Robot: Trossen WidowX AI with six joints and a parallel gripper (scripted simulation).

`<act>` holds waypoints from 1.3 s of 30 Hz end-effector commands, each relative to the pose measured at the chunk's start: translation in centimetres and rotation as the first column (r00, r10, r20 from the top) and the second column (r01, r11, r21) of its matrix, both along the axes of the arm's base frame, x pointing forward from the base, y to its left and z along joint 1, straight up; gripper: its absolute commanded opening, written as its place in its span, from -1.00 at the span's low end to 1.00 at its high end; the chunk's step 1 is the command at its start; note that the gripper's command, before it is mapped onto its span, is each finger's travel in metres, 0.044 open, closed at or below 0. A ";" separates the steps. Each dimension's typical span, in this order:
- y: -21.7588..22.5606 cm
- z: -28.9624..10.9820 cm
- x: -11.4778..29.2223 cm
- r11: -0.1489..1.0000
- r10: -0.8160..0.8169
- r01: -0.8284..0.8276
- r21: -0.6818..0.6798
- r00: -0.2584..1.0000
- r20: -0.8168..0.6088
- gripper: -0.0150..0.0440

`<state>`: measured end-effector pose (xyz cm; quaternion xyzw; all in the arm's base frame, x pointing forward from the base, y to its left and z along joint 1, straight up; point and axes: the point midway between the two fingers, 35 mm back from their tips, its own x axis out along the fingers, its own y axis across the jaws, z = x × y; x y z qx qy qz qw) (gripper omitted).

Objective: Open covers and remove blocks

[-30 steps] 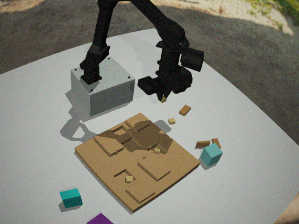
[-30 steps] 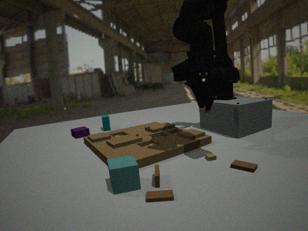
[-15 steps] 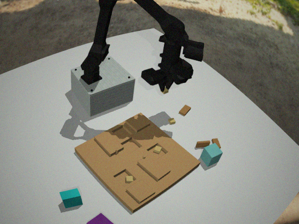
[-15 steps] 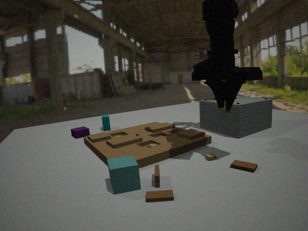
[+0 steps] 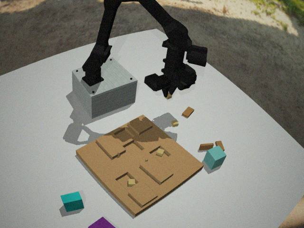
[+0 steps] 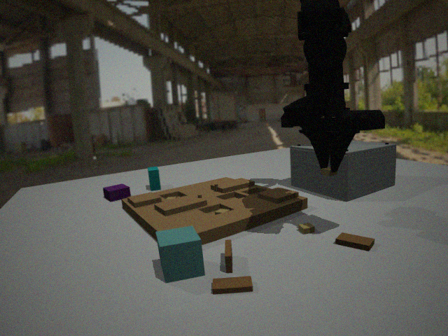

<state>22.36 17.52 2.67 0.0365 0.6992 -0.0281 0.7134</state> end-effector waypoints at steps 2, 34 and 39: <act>0.0 -1.1 -0.1 1.000 -0.005 0.005 -0.001 1.000 -0.006 -0.22; 0.0 -6.3 0.0 1.000 -0.005 0.005 -0.002 1.000 -0.006 -0.22; 0.0 -7.2 -0.1 1.000 -0.005 0.005 -0.002 1.000 -0.006 -0.22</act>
